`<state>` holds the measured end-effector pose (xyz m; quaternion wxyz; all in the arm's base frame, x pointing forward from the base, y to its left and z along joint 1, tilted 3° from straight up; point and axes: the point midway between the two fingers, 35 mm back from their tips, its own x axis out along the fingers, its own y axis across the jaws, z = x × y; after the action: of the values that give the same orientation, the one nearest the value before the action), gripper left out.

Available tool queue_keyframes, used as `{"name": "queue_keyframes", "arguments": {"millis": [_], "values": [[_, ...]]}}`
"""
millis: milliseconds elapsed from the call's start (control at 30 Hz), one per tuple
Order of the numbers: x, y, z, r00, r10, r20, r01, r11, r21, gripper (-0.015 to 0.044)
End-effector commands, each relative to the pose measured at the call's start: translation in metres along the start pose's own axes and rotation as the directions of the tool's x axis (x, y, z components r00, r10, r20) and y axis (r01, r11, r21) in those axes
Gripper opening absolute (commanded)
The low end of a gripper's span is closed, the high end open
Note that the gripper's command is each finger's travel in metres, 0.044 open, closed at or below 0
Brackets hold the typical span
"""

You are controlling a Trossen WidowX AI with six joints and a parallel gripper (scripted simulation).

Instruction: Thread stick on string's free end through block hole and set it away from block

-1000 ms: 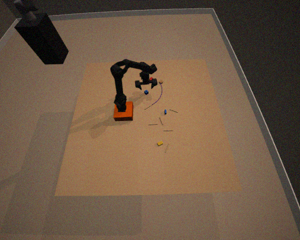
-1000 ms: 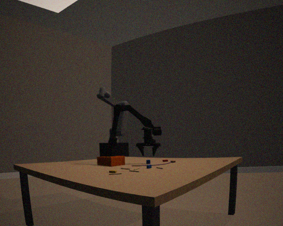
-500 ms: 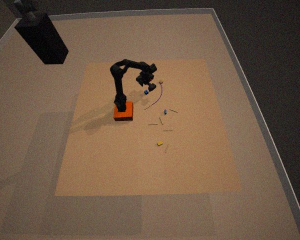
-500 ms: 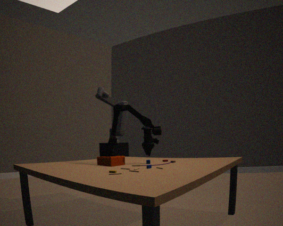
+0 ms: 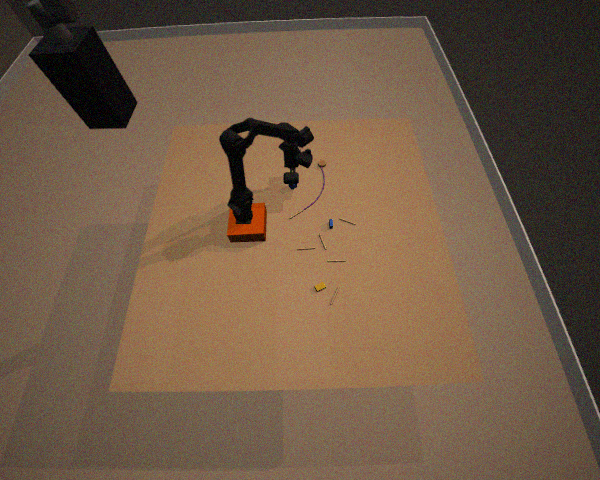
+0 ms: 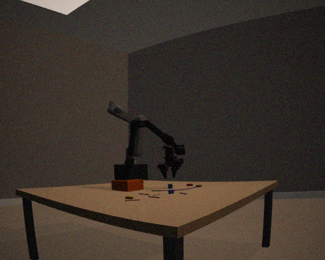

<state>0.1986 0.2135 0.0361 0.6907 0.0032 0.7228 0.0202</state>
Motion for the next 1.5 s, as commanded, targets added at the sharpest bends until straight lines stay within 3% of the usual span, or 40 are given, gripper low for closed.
{"name": "queue_keyframes", "arguments": {"millis": [0, 67, 633, 900, 1467], "values": [[-0.0082, 0.0016, 0.0010, 1.000, 0.004, 0.009, -0.009, 0.665, 0.746, 0.0440], [-0.0084, 0.0016, 0.0010, 1.000, 0.004, 0.009, -0.009, 0.617, 0.787, 0.0440], [-0.0084, 0.0016, 0.0010, 1.000, 0.004, 0.009, -0.009, 0.617, 0.787, 0.0440], [-0.0084, 0.0016, 0.0010, 1.000, 0.004, 0.009, -0.009, 0.617, 0.787, 0.0237], [0.0006, 0.0022, 0.0016, 1.000, 0.004, 0.009, -0.009, 0.617, 0.787, 0.0237]]}}
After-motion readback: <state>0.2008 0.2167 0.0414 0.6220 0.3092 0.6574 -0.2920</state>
